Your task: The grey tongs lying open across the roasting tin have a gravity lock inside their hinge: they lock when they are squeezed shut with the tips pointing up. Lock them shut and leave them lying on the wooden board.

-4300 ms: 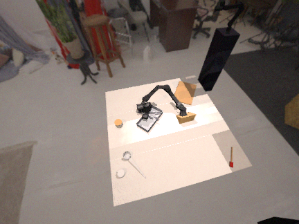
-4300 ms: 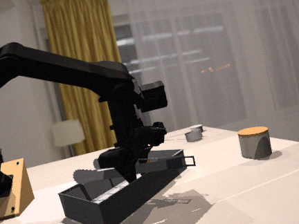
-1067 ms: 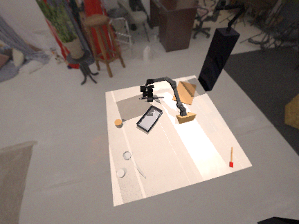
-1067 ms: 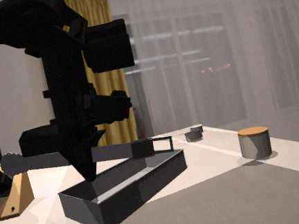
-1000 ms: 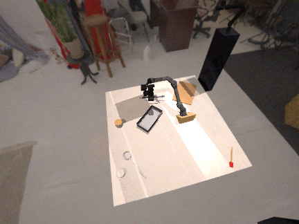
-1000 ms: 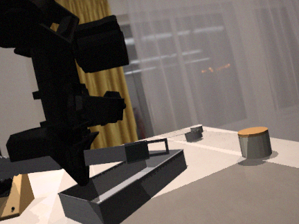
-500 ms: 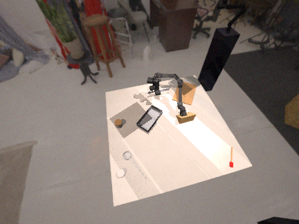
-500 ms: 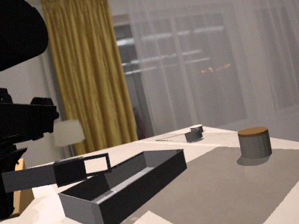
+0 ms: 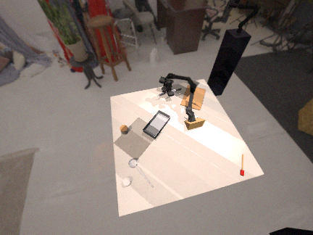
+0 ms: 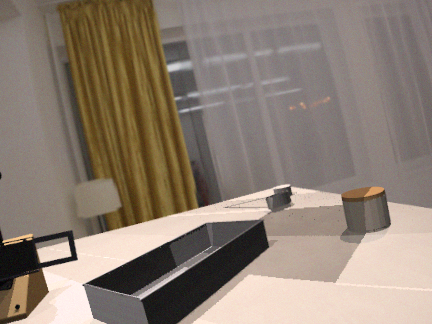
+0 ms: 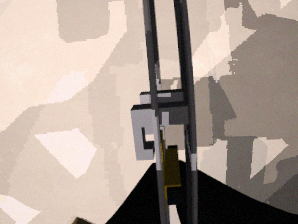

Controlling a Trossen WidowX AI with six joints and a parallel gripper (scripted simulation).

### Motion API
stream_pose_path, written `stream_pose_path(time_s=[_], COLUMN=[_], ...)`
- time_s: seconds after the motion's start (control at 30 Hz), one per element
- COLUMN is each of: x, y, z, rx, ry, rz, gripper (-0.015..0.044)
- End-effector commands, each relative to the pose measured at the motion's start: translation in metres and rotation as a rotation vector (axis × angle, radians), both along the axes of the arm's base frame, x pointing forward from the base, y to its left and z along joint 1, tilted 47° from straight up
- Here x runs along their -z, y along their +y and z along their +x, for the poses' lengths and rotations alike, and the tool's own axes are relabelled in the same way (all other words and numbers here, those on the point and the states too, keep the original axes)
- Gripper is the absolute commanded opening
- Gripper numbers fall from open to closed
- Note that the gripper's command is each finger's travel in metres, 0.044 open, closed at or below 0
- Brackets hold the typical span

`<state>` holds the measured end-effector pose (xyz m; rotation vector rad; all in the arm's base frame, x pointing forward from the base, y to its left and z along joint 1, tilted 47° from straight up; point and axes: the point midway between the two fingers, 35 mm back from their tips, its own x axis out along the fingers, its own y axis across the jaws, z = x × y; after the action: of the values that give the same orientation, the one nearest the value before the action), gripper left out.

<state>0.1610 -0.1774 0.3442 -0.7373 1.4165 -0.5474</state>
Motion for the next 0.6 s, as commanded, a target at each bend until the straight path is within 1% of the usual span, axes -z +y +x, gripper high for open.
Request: stream_pose_path(time_s=[0.0, 0.57], x=[0.003, 0.017], y=[-0.003, -0.030], z=[-0.006, -0.042], rx=[-0.010, -0.036], ry=[0.026, 0.141], rz=[0.016, 0.136], gripper=[-0.0150, -0.0150])
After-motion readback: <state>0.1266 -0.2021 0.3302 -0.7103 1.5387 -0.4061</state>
